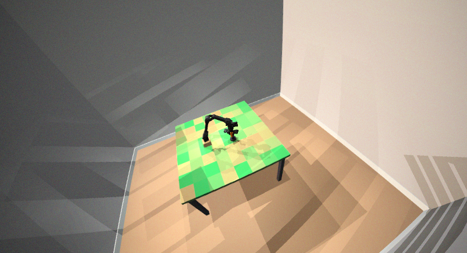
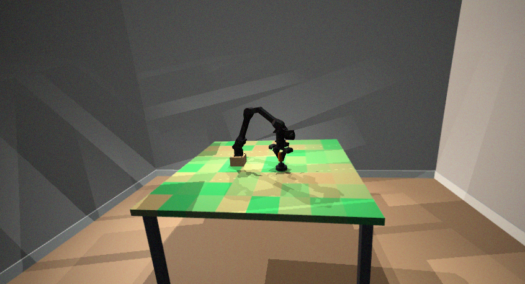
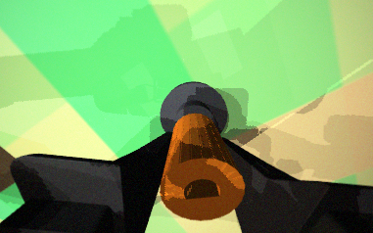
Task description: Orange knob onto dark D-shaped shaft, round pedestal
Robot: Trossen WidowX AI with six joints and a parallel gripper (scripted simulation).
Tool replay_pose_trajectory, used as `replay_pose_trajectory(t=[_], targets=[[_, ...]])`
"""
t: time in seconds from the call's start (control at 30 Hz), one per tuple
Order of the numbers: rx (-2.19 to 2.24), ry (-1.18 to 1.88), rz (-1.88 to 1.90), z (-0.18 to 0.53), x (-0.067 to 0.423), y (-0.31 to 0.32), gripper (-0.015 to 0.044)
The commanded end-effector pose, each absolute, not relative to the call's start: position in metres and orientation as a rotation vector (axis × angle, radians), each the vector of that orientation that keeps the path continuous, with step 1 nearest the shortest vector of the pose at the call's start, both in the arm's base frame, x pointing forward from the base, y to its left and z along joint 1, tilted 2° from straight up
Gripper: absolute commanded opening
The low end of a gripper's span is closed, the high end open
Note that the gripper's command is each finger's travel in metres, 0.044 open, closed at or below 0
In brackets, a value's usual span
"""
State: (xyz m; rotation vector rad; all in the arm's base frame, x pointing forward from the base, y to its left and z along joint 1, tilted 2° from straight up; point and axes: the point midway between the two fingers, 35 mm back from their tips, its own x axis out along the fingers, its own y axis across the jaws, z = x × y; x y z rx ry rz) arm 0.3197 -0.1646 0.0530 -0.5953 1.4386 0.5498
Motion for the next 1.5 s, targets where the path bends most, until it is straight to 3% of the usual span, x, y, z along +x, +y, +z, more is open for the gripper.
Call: replay_pose_trajectory(t=[0.0,1.47], targets=[[-0.636,1.424,0.585,0.0553,0.3212,-0.1651,0.0],[-0.915,1.33,0.847,0.054,0.3223,-0.1655,0.0]])
